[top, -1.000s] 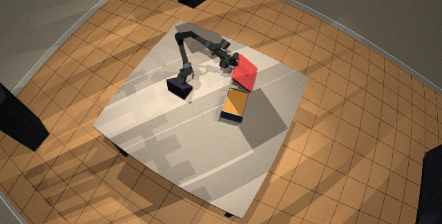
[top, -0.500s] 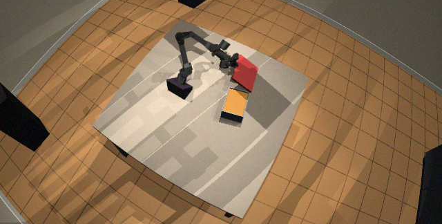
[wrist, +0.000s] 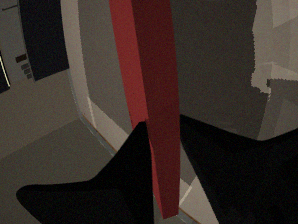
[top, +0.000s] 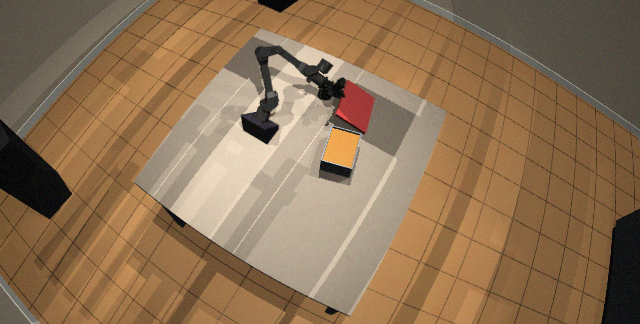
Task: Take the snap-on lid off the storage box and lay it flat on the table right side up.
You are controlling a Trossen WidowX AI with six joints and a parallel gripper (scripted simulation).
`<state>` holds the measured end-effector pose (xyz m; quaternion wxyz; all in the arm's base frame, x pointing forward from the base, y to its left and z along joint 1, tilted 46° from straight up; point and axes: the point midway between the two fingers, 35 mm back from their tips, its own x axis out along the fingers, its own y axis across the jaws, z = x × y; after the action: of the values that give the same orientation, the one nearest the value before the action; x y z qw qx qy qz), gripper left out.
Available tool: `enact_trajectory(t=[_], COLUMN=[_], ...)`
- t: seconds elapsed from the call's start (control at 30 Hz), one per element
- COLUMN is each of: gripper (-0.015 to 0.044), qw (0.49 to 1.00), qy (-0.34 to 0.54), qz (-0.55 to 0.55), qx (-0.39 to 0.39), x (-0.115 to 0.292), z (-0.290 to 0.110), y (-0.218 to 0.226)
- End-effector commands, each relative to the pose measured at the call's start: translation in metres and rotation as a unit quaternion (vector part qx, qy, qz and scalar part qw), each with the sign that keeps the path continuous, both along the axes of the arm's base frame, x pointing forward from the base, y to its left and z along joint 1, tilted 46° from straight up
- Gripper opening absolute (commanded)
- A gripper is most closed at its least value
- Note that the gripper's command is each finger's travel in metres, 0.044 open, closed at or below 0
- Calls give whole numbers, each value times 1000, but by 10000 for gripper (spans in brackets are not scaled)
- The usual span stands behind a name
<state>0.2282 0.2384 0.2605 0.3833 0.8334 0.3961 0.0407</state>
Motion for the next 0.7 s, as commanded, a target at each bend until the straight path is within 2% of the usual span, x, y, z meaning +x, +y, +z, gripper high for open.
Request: enact_trajectory(t=[0.0,0.67], gripper=[0,0], qw=[1000,1000], qy=[21,22], qz=[12,12], qx=[-19,-18], x=[-2,-4], z=[-22,-33], y=[9,20])
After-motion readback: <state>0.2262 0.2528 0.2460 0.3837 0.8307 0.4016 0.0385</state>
